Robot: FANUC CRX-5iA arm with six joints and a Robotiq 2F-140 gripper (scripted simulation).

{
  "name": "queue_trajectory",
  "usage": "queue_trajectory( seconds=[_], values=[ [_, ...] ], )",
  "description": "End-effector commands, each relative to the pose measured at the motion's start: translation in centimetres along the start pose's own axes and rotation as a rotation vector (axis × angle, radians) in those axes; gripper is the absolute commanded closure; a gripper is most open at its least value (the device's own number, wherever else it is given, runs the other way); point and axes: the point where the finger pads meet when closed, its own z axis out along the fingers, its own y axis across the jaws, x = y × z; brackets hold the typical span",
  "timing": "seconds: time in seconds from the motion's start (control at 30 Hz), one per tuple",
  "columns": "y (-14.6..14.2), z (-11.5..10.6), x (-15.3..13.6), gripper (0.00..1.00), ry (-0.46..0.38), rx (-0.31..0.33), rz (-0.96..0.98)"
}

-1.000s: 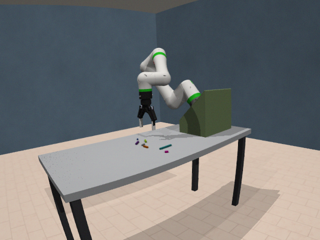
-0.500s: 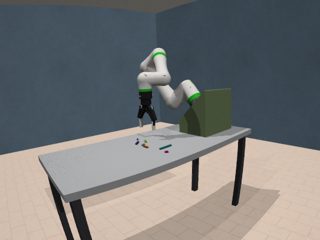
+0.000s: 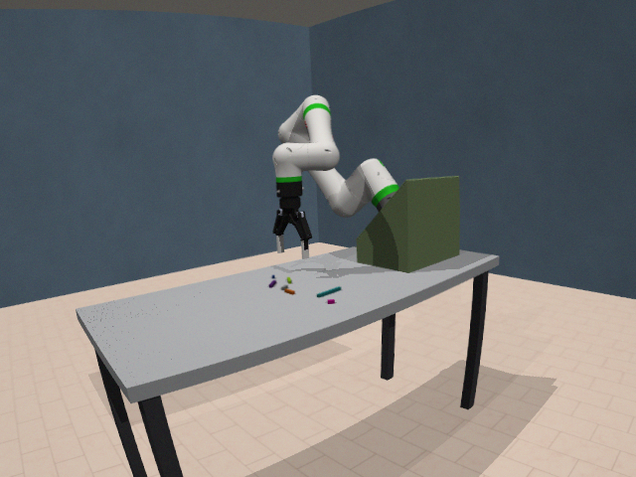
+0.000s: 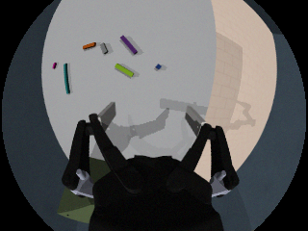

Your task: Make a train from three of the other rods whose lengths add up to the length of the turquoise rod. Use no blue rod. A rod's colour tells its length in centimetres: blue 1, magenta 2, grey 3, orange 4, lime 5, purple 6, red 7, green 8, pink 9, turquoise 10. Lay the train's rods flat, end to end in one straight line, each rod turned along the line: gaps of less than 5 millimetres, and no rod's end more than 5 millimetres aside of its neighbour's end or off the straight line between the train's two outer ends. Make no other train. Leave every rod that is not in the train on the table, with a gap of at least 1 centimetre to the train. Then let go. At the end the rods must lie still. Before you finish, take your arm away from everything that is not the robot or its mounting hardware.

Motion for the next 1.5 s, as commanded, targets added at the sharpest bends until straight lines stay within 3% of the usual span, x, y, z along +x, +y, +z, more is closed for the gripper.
queue_trajectory(
  seconds=[0.0,0.4,0.47,0.77,1.47],
  values=[
    [0.0,0.0,0.0,0.00,0.000,0.000,0.000],
    [-0.5,-0.1,0.7,0.00,0.000,0.000,0.000],
    [-2.9,-0.2,3.3,0.00,0.000,0.001,0.000],
    [-8.0,0.1,7.8,0.00,0.000,0.000,0.000],
    [-8.1,0.1,7.9,0.00,0.000,0.000,0.000]
  ],
)
